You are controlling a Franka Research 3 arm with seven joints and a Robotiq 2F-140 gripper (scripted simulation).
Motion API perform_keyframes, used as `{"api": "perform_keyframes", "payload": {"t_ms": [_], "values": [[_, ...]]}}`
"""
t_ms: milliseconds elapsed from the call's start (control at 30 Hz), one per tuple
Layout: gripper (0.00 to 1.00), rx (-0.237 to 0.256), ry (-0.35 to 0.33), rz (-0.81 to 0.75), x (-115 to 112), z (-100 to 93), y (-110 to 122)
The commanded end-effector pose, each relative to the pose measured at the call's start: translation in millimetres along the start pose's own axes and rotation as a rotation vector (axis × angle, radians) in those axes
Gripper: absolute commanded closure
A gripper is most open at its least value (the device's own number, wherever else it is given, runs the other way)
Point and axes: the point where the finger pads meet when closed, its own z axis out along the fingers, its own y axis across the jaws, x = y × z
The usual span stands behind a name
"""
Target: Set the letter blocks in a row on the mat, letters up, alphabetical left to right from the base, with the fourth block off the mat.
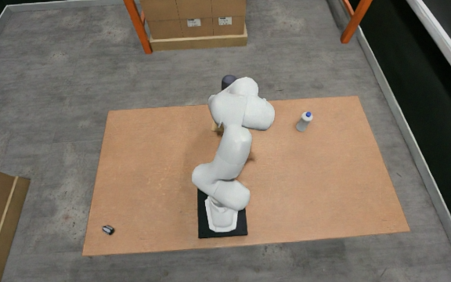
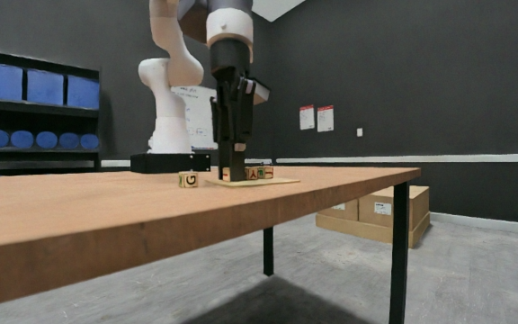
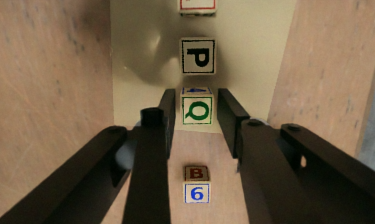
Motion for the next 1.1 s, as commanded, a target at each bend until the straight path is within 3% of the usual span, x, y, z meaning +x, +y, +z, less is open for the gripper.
{"api": "perform_keyframes", "payload": {"t_ms": [0,267,567,633,833,1067], "values": [[0.68,-0.003,0.000,0.005,0,0.0,1],[0.68,-0.003,0.000,0.005,0,-8.4,1],[0.68,-0.003,0.000,0.005,0,-52.4,1],[0.68,-0.003,0.000,0.005,0,-52.4,1],[0.68,-0.003,0.000,0.005,0,-79.7,1],[0.68,-0.003,0.000,0.005,0,-89.9,1]]}}
